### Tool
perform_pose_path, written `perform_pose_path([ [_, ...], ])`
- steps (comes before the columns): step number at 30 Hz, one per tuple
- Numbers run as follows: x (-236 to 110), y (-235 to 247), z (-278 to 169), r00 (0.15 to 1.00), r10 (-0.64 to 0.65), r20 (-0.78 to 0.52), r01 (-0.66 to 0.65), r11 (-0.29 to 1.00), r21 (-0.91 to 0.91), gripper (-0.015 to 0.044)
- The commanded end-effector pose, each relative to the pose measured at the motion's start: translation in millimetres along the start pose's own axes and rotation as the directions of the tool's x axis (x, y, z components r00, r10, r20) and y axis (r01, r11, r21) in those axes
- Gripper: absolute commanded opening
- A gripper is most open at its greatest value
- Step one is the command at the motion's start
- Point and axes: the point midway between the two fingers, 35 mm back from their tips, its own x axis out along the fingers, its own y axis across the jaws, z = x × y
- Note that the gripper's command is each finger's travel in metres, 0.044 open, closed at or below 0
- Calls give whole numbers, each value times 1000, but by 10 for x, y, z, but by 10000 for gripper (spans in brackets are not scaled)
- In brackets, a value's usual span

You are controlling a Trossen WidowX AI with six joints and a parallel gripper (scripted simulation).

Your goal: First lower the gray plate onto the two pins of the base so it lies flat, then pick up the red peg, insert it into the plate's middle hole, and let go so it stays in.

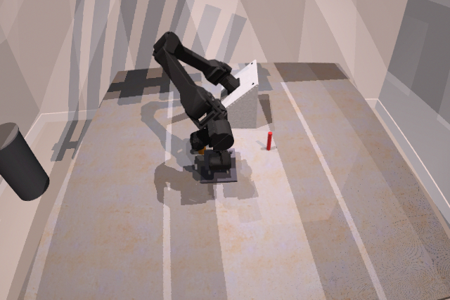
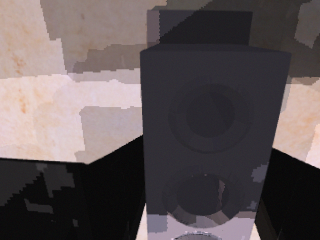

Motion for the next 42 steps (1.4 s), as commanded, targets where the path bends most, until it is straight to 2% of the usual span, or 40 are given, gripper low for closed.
perform_pose_path([
  [1, 23, -34, 72, 1000, 3, 6, -3, 1000, 13, 0],
  [25, 28, -31, 81, 1000, 3, 6, -3, 1000, 13, 0],
  [42, 251, -28, 83, 1000, 3, 7, -3, 1000, 13, 0],
])
